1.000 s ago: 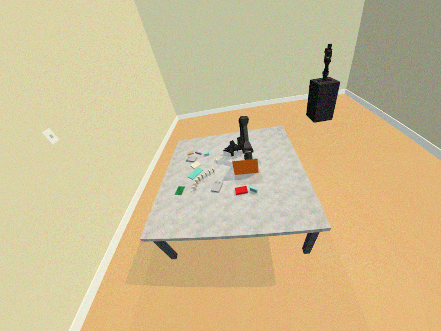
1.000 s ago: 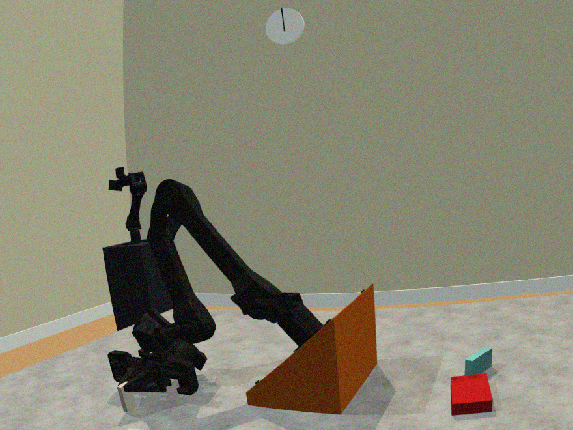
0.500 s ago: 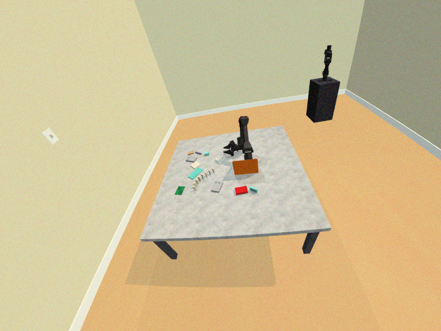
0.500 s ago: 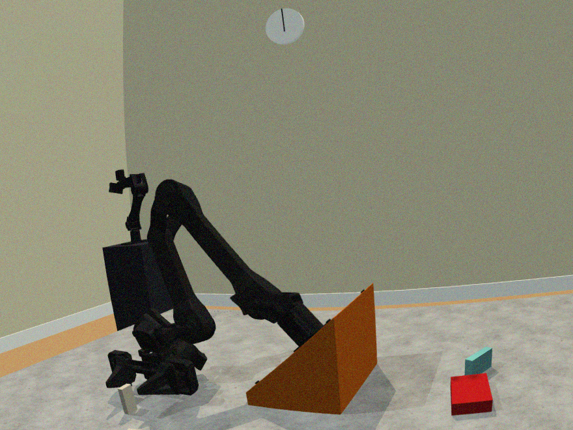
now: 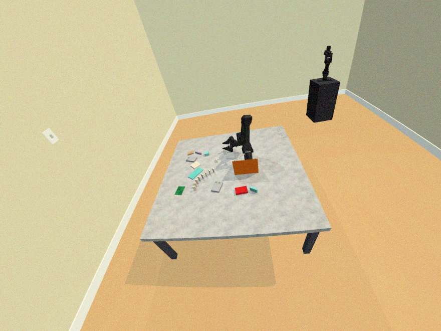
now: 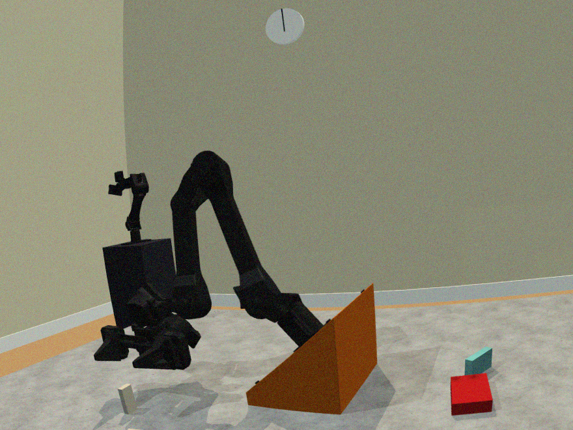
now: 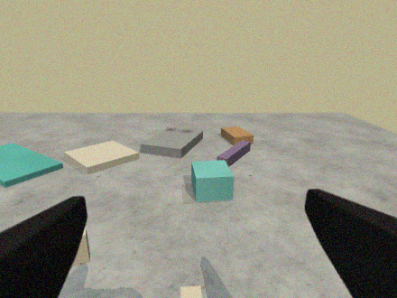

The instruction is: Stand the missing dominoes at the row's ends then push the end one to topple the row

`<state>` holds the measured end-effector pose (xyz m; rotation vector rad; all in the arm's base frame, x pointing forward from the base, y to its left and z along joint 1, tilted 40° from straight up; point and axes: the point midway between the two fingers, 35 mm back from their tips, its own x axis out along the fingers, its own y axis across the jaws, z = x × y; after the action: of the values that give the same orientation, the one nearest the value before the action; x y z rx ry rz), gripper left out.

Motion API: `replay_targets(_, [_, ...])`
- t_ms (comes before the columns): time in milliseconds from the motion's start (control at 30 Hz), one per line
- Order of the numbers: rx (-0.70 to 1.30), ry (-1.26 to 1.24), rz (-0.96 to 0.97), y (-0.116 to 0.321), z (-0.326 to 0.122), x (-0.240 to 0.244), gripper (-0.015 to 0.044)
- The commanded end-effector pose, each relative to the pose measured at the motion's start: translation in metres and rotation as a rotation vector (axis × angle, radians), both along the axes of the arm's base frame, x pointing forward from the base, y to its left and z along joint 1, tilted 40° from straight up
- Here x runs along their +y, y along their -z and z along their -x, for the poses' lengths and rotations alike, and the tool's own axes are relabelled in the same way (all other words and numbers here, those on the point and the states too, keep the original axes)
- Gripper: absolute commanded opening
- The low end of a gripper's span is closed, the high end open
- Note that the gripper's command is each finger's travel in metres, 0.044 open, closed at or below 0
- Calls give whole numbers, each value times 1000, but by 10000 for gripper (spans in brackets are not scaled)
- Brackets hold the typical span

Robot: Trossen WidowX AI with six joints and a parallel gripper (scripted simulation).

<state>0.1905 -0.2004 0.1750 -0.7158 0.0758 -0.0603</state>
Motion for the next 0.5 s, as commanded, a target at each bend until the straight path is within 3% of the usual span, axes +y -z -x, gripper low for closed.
replay_targets(0, [13, 27, -87, 0, -7, -4, 440])
replay_targets(233, [134, 281, -716, -10, -71, -32, 440])
replay_targets(467, [230, 718, -1147, -12, -101, -22, 440])
